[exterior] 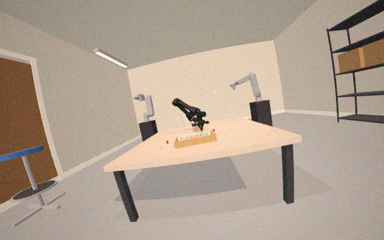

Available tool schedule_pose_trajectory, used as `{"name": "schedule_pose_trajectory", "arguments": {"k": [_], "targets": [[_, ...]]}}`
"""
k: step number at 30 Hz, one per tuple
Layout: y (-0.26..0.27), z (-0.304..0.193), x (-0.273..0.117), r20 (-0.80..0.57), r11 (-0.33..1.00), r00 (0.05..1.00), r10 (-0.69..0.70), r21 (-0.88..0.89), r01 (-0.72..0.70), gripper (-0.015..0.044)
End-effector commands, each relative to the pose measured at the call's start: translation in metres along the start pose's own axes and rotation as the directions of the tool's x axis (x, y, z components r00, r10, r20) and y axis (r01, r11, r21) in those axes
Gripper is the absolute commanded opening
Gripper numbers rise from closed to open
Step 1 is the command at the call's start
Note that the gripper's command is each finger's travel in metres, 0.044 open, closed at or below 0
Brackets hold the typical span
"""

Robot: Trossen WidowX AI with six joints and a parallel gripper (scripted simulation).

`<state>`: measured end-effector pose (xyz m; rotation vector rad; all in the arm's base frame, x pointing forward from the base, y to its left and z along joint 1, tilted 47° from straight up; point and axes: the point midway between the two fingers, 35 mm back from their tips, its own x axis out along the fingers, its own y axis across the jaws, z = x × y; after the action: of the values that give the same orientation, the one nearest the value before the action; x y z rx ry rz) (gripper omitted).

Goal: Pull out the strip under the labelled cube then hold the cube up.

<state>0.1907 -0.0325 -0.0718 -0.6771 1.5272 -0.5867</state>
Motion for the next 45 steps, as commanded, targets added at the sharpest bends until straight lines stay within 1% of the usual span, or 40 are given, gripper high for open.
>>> {"name": "schedule_pose_trajectory", "arguments": {"k": [1,2,4,7,11,16,28,45], "targets": [[-0.001,-0.007,0.003,-0.023,1.000,1.000,0.000,-0.008,0.000,0.0000],[-0.001,-0.007,0.003,-0.023,1.000,1.000,0.000,-0.008,0.000,0.0000],[0.001,0.001,-0.009,-0.004,1.000,1.000,0.002,-0.002,-0.002,0.0000],[0.001,0.002,-0.039,-0.021,1.000,1.000,0.003,-0.008,-0.003,0.0000],[0.000,0.002,-0.042,-0.022,1.000,1.000,0.002,-0.008,-0.002,0.0000],[0.000,0.025,-0.042,-0.021,0.998,1.000,0.002,0.069,-0.001,0.0131],[0.001,0.066,-0.044,-0.020,0.997,1.000,0.002,0.072,-0.001,0.0440],[0.000,0.127,-0.049,-0.018,0.997,1.000,0.002,0.074,-0.001,0.0440]]}}
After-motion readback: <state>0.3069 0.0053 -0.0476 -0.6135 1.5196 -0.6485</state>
